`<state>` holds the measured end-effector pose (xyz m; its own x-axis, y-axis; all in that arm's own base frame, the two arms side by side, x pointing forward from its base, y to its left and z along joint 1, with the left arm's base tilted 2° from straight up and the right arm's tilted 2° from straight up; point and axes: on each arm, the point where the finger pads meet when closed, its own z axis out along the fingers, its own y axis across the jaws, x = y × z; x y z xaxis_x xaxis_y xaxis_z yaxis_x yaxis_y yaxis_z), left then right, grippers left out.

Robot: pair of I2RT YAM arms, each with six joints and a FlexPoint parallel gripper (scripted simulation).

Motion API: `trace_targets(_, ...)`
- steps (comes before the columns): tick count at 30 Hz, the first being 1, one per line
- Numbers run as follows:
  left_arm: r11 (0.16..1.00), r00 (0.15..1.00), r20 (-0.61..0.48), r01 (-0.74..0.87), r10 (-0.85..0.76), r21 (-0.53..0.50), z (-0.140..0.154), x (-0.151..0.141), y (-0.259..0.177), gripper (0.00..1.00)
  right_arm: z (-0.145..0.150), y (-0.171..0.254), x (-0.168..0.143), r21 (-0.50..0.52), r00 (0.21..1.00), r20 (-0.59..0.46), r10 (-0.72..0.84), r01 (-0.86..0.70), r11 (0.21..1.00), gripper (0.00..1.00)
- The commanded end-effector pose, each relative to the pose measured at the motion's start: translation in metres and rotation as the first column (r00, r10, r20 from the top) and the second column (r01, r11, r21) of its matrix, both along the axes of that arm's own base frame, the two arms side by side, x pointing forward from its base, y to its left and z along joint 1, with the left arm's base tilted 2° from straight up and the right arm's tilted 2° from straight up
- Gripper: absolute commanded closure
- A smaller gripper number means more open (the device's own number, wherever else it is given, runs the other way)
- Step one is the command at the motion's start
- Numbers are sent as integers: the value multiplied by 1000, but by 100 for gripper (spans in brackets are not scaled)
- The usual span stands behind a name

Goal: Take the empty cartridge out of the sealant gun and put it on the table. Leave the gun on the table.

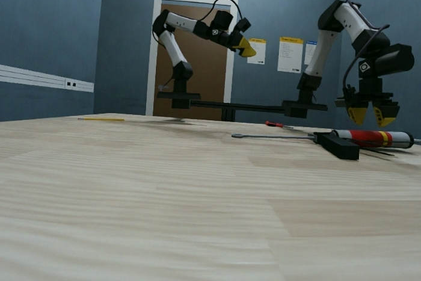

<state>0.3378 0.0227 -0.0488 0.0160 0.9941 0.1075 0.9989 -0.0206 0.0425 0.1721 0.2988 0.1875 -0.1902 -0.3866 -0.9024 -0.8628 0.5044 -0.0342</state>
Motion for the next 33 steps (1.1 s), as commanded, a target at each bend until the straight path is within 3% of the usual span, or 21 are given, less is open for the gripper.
trace_targets(1,991,992,-17,127,-127,-35,-2,5,-1,24,6,13,0,21,999,21,30,-30,999,0)
trace_targets(33,992,992,-29,119,-120,-29,-44,1,7,24,-55,56,28,-34,1000,-8,21,-21,999,0)
